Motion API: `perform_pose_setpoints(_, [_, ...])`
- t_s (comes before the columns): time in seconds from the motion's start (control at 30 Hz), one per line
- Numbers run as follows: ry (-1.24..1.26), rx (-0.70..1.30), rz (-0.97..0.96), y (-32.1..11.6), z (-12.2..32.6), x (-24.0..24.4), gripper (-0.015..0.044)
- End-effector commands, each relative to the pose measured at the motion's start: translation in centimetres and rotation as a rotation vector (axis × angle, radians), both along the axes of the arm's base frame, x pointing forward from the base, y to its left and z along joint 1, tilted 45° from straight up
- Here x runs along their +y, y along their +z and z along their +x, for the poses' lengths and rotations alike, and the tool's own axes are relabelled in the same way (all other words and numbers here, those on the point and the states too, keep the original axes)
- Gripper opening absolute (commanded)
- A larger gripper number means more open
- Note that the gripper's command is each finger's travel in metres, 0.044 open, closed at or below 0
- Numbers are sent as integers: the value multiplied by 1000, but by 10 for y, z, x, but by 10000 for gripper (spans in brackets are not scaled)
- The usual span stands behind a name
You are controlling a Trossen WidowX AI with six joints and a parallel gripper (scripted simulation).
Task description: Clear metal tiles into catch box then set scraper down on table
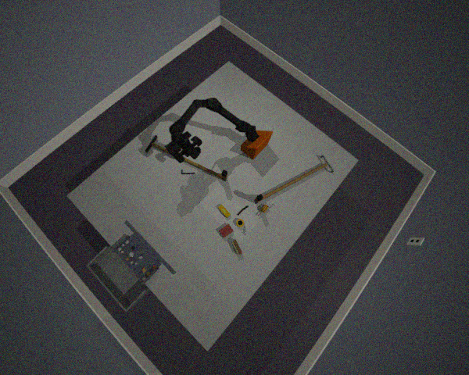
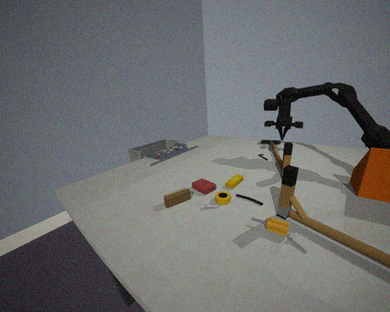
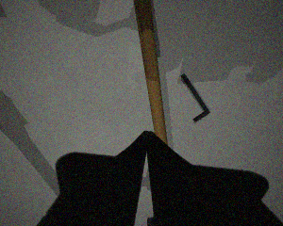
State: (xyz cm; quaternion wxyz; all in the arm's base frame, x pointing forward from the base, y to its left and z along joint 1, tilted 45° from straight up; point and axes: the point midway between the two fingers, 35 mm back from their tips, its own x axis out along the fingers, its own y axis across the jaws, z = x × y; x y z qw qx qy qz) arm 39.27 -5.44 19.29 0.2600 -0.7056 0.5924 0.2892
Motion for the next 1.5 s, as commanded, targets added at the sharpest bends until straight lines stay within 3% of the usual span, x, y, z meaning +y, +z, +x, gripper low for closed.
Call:
perform_pose_setpoints(0.0, [2, -7, -6, 8, -2, 7, 0])
perform_pose_setpoints(0.57, [205, 146, -43, 50, -48, 33, 0])
perform_pose_setpoints(1.47, [206, 163, -40, 10, -32, -3, 0])
